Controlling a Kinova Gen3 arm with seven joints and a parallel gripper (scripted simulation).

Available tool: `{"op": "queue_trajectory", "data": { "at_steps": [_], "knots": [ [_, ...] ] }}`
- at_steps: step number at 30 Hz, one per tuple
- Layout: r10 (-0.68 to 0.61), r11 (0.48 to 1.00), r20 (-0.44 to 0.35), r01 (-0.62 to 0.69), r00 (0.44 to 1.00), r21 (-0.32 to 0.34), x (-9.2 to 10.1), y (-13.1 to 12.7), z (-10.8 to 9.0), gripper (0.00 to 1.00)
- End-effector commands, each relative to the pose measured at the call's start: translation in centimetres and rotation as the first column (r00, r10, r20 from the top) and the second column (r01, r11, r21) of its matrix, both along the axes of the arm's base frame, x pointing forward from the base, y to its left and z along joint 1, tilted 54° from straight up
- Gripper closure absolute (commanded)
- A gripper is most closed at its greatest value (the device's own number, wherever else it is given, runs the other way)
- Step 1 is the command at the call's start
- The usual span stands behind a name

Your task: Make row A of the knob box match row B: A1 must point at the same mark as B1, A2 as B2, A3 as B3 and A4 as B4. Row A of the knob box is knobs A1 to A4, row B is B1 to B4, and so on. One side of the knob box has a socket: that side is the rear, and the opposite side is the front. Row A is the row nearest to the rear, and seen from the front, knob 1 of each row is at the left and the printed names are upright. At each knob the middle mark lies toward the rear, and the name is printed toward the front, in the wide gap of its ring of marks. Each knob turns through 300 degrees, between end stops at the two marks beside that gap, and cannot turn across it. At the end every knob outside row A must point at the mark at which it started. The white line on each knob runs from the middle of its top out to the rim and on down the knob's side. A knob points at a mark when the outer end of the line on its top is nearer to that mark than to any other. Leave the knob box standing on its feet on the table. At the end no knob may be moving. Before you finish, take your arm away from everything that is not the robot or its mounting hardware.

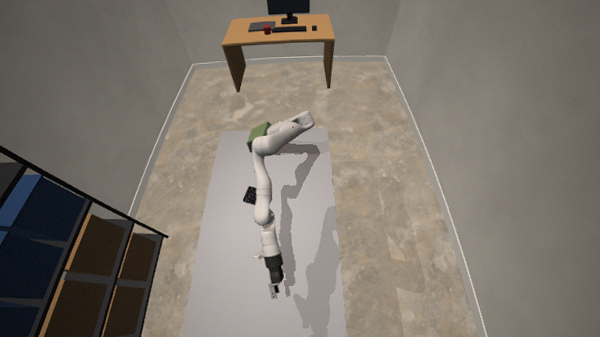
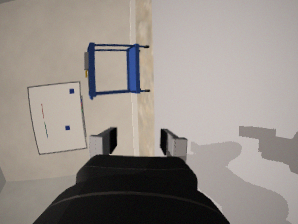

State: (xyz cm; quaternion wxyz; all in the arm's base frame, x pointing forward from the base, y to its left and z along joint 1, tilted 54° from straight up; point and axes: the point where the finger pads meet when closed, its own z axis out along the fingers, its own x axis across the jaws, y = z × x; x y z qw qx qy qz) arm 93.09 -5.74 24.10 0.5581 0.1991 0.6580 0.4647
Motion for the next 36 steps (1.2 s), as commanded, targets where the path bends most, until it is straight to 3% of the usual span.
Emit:
{"op": "queue_trajectory", "data": {
  "at_steps": [1, 2, 5, 6, 7, 10, 12, 13, 15, 16, 24, 25, 31, 32, 36],
  "knots": [
    [0.014, 0.999, 0.012, -0.013, 1.000, -0.048, -1.0, -1.0, 0.2, 0.00],
    [0.035, 0.994, 0.023, -0.033, 0.999, -0.101, -1.8, -0.6, -0.4, 0.00],
    [0.035, 0.994, 0.023, -0.033, 0.999, -0.101, -1.8, -0.6, -0.4, 0.00],
    [0.058, 0.987, 0.032, -0.053, 0.998, -0.153, -2.6, -0.3, -1.1, 0.00],
    [0.058, 0.987, 0.032, -0.053, 0.998, -0.153, -2.6, -0.3, -1.1, 0.00],
    [0.109, 0.962, 0.045, -0.094, 0.993, -0.255, -4.5, 0.3, -2.6, 0.00],
    [0.109, 0.962, 0.045, -0.094, 0.993, -0.255, -4.5, 0.3, -2.6, 0.00],
    [0.136, 0.946, 0.048, -0.115, 0.989, -0.303, -5.5, 0.6, -3.4, 0.00],
    [0.136, 0.946, 0.048, -0.115, 0.989, -0.303, -5.5, 0.6, -3.4, 0.00],
    [0.164, 0.927, 0.050, -0.137, 0.985, -0.350, -6.6, 1.0, -4.3, 0.00],
    [0.164, 0.927, 0.050, -0.137, 0.985, -0.350, -6.6, 1.0, -4.3, 0.00],
    [0.193, 0.905, 0.049, -0.159, 0.980, -0.395, -7.7, 1.3, -5.2, 0.00],
    [0.193, 0.905, 0.049, -0.159, 0.980, -0.395, -7.7, 1.3, -5.2, 0.00],
    [0.222, 0.881, 0.047, -0.180, 0.974, -0.438, -8.9, 1.6, -6.2, 0.00],
    [0.222, 0.881, 0.047, -0.180, 0.974, -0.438, -8.9, 1.6, -6.2, 0.00]
  ]
}}
